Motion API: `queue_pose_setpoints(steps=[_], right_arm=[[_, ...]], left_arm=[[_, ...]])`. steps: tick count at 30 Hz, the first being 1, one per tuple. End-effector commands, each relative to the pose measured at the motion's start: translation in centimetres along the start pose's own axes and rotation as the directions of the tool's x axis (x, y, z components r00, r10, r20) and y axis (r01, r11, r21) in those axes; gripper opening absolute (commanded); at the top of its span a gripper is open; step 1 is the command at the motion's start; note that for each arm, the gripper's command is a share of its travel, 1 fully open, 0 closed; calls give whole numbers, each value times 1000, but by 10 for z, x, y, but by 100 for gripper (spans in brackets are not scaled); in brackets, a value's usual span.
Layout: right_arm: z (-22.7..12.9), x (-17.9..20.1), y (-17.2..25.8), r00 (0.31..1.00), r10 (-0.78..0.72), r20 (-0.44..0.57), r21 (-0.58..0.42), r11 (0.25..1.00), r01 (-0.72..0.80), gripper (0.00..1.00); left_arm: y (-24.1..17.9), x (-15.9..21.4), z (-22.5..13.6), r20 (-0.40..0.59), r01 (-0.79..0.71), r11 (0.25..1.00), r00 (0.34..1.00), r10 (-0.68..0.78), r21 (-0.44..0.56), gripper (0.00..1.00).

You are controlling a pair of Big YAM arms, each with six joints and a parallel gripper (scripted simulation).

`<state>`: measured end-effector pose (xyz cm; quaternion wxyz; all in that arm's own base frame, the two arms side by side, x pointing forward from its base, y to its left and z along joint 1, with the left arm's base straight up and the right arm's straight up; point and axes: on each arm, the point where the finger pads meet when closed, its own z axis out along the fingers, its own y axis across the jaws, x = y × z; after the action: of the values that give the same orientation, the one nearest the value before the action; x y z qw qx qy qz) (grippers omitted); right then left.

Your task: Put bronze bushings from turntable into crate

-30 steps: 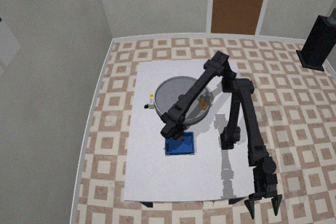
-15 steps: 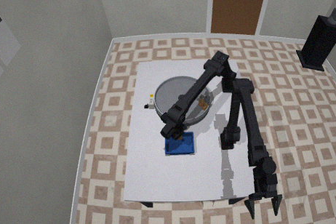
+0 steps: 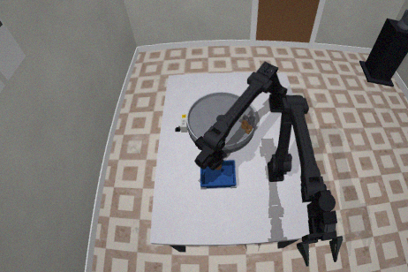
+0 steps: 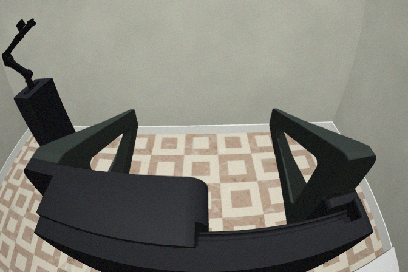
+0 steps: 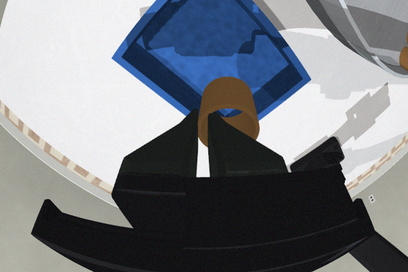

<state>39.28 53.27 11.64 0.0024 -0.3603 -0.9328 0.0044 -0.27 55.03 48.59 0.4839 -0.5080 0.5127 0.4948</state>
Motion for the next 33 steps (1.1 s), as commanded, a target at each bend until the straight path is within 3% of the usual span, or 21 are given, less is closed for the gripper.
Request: queue_pose_setpoints(steps=[1,11,19,20,22,23,25,27,31,33], right_arm=[[-19,10,17,1000,-5,-4,-50,999,5,0],[44,8,6,1000,-5,0,-10,1000,5,0],[70,7,6,1000,-5,0,-10,1000,5,0],[71,7,6,1000,-5,0,-11,1000,5,0],[25,9,21,1000,-6,-9,-97,995,5,0],[23,9,22,1000,-6,-9,-100,995,5,0],[23,9,20,1000,-6,-8,-93,996,5,0],[54,8,17,1000,-5,-3,-45,999,5,0],[62,8,12,1000,-5,-1,-27,1000,5,0],[47,8,14,1000,-6,-4,-50,999,5,0]], left_arm=[[3,-14,-6,42,16,1000,999,-16,-5,100],[3,-14,-6,42,16,1000,999,-16,-5,100],[3,-14,-6,42,16,1000,999,-16,-5,100],[3,-14,-6,42,16,1000,999,-16,-5,100],[3,-14,-6,42,16,1000,999,-16,-5,100],[3,-14,-6,42,16,1000,999,-16,-5,100],[3,-14,-6,42,16,1000,999,-16,-5,100],[3,-14,-6,42,16,1000,999,-16,-5,100],[3,-14,-6,42,16,1000,999,-16,-5,100],[3,-14,-6,42,16,1000,999,-16,-5,100]])
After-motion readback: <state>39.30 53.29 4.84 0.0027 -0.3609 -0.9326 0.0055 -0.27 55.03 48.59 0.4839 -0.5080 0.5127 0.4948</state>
